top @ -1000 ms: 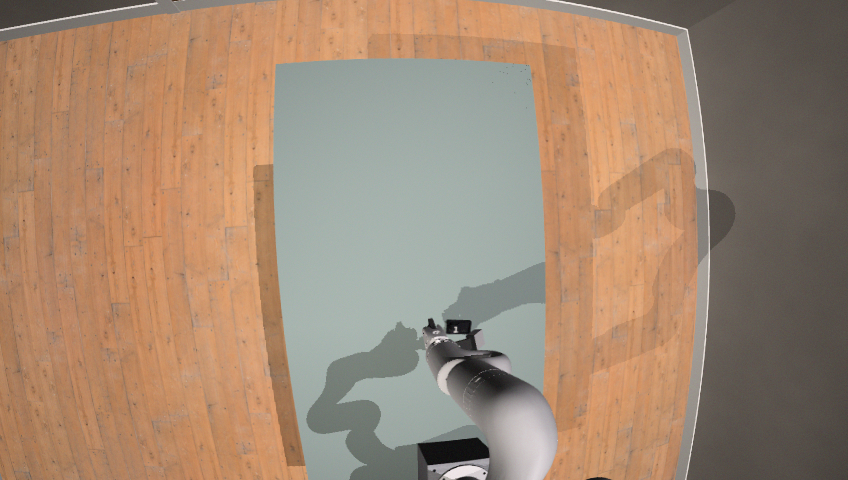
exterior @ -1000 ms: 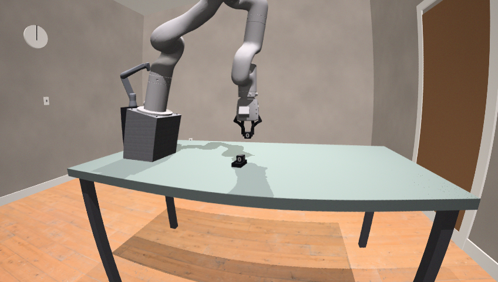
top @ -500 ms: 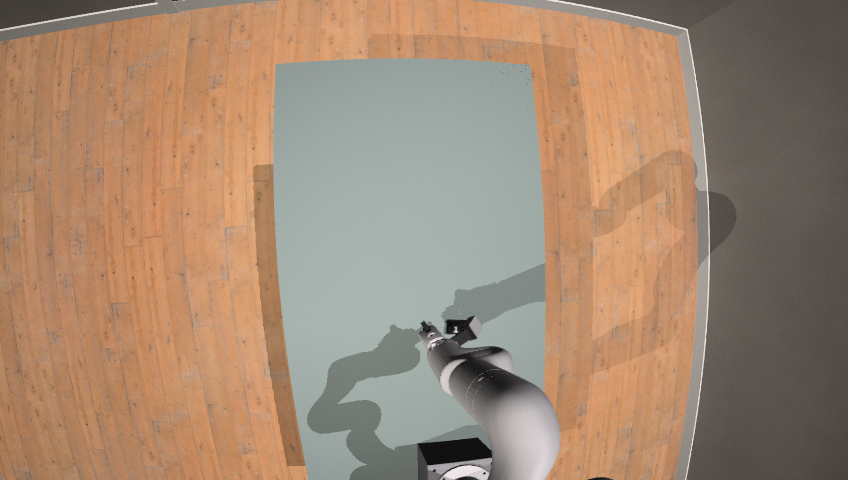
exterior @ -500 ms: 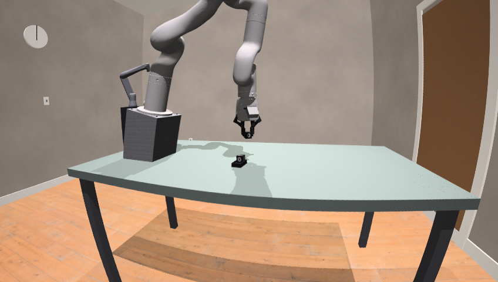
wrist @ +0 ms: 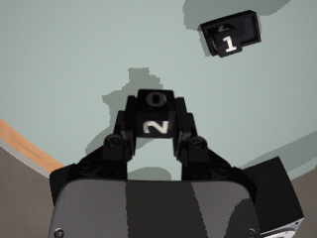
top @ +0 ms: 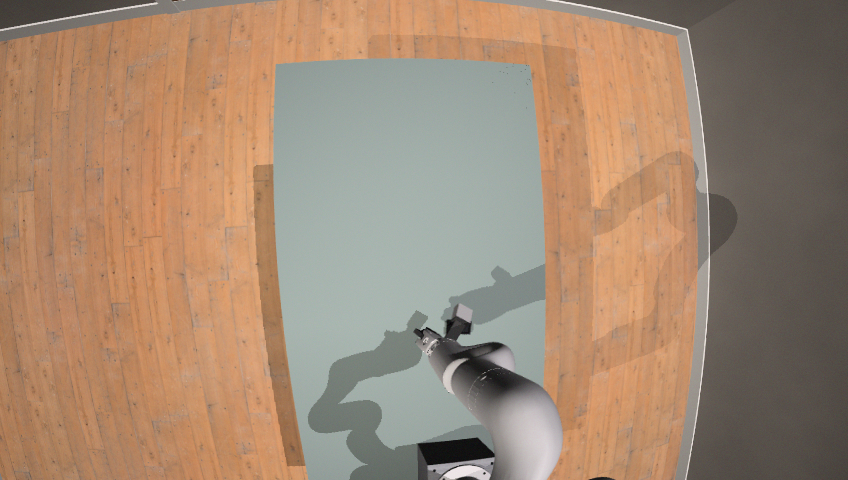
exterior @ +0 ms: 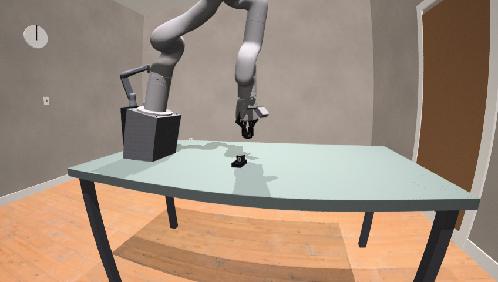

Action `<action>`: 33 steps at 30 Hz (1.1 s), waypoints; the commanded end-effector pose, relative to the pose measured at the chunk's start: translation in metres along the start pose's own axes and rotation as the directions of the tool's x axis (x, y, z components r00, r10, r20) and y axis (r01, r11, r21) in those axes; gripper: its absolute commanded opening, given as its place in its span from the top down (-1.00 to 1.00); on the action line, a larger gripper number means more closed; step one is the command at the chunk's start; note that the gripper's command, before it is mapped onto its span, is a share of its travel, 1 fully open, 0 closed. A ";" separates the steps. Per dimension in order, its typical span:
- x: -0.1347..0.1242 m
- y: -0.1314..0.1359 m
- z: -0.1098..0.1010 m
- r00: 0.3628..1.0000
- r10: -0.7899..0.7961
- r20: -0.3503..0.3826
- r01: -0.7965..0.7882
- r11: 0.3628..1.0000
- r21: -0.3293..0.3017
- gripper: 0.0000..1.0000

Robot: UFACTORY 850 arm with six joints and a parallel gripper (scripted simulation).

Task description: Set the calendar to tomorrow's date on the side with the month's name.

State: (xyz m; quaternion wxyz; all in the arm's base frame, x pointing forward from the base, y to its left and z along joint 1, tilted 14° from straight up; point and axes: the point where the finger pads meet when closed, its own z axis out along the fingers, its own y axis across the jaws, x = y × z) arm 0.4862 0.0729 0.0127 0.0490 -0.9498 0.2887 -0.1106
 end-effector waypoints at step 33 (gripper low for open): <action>0.000 0.000 0.000 0.439 -0.898 0.012 0.898 0.438 -0.030 0.47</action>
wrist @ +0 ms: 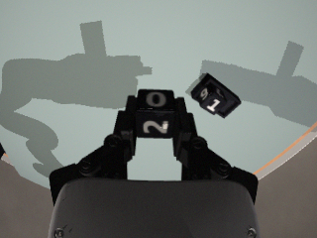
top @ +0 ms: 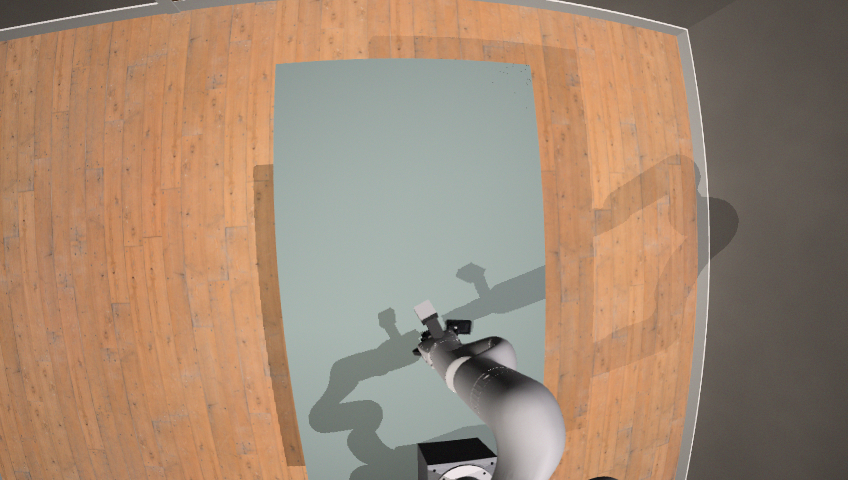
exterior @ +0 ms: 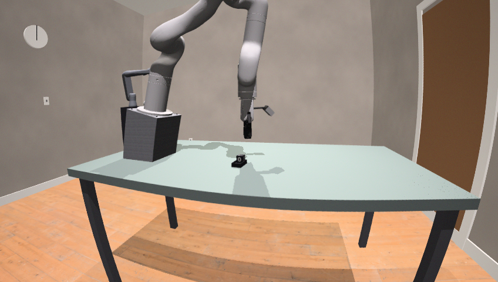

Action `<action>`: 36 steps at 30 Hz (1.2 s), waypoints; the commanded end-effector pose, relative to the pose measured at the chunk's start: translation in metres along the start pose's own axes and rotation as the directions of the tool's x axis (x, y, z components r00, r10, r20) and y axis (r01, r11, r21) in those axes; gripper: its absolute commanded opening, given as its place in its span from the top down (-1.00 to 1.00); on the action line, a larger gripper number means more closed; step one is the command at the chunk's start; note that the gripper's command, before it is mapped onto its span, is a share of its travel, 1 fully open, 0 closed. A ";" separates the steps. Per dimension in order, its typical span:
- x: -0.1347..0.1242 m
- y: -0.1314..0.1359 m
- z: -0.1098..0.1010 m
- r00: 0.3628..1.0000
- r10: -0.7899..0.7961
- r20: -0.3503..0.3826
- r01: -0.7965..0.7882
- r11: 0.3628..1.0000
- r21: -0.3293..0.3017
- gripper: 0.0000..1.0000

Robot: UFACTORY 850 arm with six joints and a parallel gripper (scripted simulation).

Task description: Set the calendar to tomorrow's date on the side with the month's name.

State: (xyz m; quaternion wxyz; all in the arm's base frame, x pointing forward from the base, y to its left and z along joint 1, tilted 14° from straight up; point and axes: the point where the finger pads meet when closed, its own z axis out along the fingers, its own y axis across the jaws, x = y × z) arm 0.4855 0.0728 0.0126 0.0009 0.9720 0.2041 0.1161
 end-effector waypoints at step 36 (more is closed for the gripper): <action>0.000 0.000 0.000 0.496 -0.867 0.046 0.868 0.496 -0.022 0.47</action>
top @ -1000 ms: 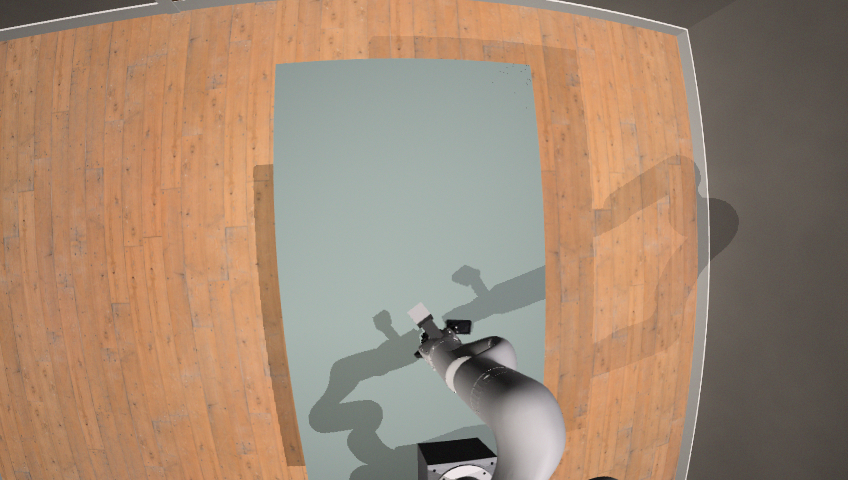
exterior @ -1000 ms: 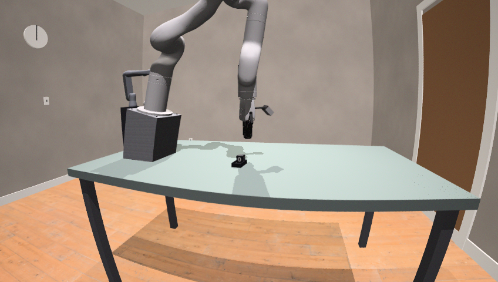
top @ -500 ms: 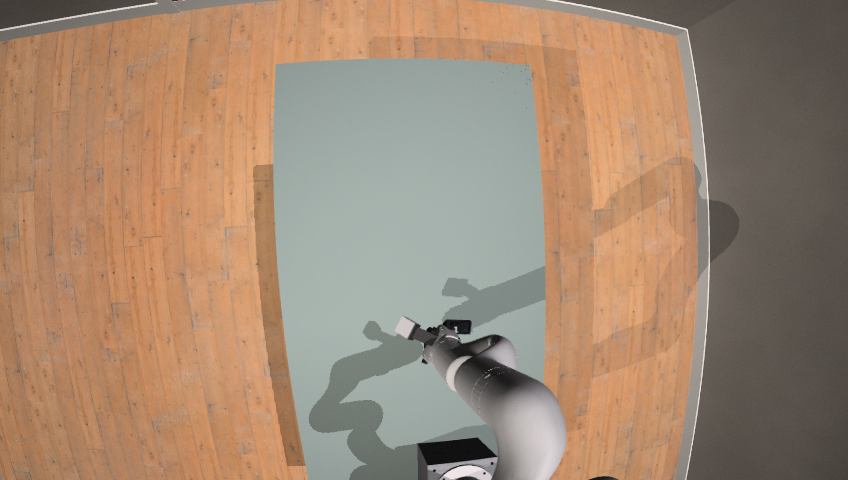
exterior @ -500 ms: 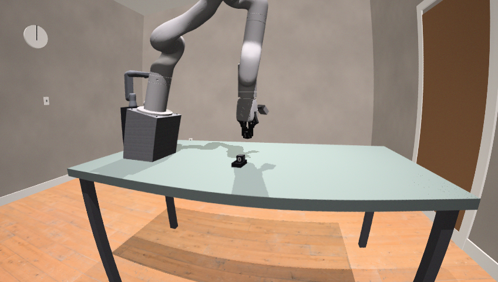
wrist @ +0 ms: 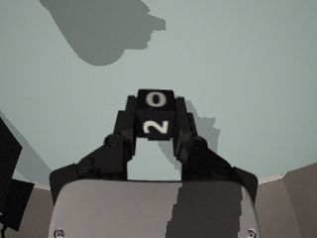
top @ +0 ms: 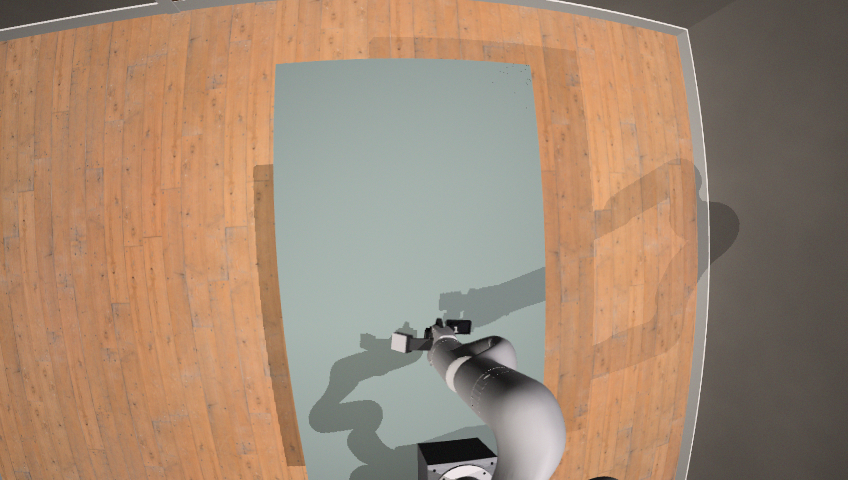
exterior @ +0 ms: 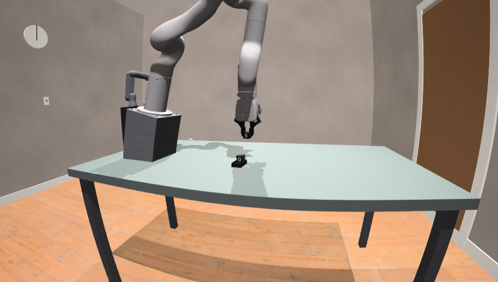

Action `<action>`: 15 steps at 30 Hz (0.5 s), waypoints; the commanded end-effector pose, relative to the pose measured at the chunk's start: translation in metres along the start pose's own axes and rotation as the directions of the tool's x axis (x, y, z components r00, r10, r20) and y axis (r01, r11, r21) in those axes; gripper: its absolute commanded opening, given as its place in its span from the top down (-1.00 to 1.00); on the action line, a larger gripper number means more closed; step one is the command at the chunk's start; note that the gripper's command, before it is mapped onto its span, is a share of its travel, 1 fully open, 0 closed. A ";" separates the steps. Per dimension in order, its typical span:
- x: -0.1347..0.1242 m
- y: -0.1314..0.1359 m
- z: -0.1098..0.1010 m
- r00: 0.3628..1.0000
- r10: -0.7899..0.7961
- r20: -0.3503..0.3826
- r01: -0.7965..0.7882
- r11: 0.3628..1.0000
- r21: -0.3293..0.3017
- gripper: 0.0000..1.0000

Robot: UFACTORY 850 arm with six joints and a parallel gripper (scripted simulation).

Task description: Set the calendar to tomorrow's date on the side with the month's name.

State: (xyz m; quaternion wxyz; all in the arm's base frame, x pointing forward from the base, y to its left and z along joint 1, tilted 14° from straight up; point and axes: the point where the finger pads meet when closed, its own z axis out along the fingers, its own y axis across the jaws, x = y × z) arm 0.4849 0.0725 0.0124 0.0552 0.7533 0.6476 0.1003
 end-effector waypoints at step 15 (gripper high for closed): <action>0.000 0.001 0.000 0.997 -0.057 0.047 0.058 0.998 -0.025 0.47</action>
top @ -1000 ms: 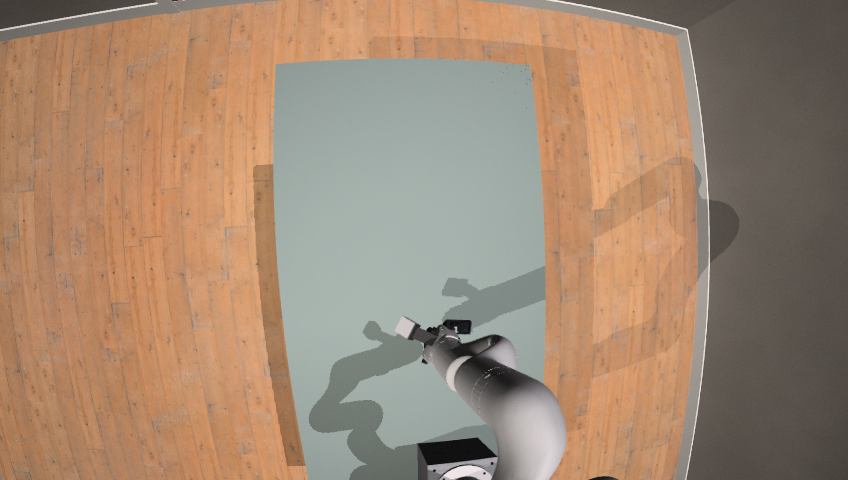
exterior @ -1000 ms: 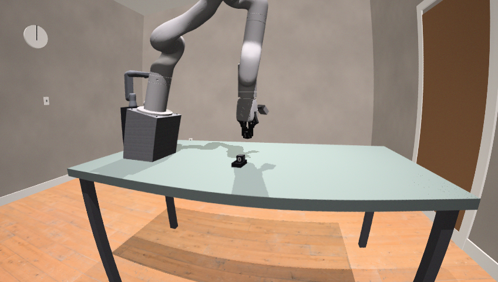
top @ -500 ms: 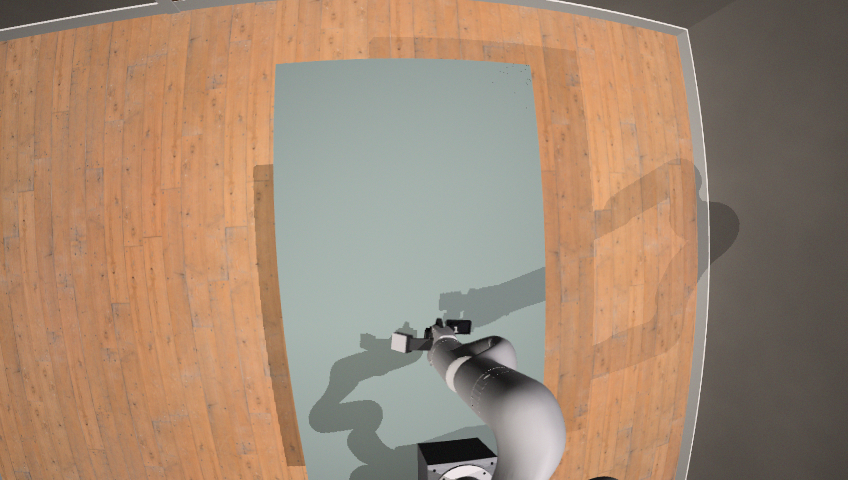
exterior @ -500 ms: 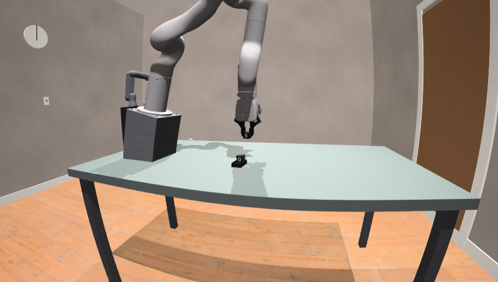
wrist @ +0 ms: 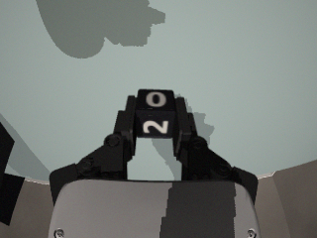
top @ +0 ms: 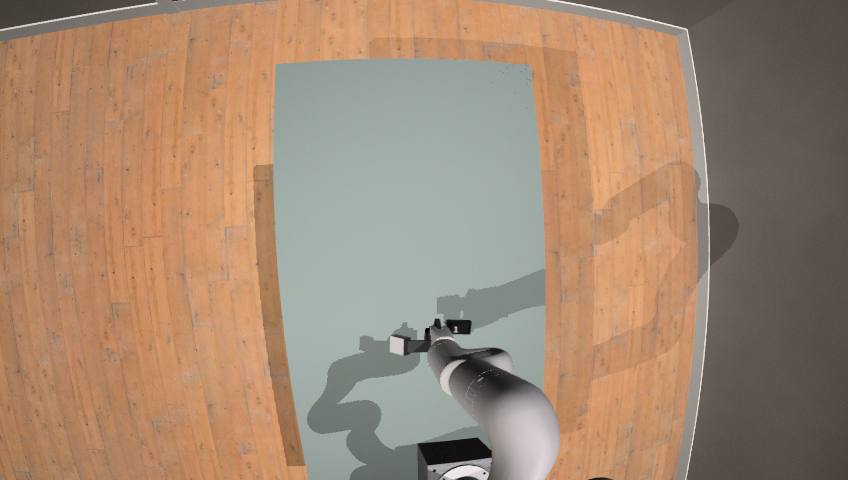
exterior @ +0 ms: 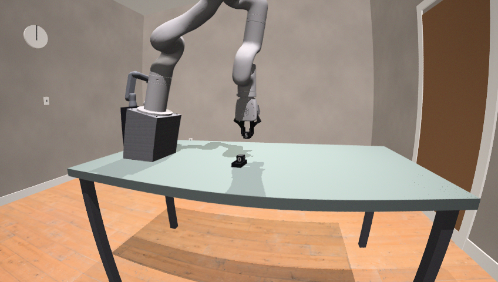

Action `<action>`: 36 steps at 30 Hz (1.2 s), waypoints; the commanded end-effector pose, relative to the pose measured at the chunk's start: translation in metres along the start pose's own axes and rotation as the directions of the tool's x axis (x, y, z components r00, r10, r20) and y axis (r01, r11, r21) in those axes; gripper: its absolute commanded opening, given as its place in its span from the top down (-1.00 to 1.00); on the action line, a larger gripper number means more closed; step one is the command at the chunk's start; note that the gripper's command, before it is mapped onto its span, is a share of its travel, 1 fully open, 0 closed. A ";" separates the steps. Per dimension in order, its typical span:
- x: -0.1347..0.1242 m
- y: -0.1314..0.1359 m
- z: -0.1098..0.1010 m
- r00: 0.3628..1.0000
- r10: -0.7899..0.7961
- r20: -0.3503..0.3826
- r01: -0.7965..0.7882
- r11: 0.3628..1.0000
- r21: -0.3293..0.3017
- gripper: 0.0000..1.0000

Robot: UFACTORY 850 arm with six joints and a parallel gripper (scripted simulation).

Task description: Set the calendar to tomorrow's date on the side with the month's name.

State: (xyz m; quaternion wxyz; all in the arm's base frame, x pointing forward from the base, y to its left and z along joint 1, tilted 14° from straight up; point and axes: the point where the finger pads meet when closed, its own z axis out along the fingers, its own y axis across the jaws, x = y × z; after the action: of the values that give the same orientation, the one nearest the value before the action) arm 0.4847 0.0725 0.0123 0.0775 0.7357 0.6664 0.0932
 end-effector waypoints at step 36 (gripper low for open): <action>0.000 0.002 0.093 1.000 -0.001 0.014 0.001 1.000 -0.004 0.47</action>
State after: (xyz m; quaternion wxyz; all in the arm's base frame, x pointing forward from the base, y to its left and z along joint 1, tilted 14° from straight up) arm 0.5062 0.0726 -0.0729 0.0833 0.7358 0.6662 0.0886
